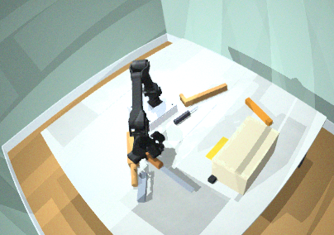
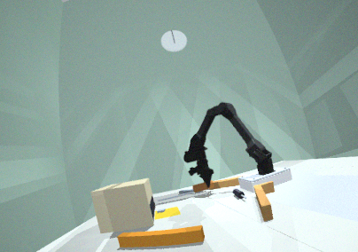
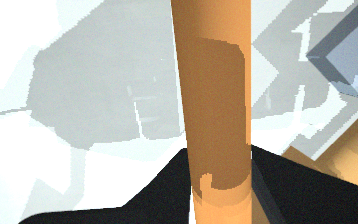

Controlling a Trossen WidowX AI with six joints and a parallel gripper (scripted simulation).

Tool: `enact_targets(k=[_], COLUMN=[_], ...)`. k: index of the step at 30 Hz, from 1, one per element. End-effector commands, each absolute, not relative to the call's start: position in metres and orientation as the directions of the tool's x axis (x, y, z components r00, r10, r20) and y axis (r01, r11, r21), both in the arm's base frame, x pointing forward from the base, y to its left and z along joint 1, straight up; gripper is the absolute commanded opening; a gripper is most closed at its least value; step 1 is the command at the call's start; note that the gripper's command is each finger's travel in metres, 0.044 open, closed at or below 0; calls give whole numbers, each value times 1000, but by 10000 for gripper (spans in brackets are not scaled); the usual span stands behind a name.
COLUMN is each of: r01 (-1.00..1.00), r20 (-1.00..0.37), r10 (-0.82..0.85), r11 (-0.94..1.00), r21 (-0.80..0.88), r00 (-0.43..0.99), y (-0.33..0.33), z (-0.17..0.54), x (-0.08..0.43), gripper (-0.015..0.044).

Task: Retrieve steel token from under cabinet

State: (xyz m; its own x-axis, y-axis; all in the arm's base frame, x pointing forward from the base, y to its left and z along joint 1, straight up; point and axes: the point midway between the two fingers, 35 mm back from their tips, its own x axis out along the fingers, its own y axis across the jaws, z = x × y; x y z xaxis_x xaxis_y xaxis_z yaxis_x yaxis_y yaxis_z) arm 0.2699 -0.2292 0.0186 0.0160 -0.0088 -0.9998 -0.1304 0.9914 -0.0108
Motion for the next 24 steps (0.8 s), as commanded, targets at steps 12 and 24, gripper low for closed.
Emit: enact_targets(k=[12, 24], r01=[-243, -334], r20=[-1000, -1000], r10=[-14, -14], r11=[970, 942], r21=[-21, -23], r00=[27, 27], y=[-231, -231], z=[21, 21], x=[272, 272], gripper=[0, 0])
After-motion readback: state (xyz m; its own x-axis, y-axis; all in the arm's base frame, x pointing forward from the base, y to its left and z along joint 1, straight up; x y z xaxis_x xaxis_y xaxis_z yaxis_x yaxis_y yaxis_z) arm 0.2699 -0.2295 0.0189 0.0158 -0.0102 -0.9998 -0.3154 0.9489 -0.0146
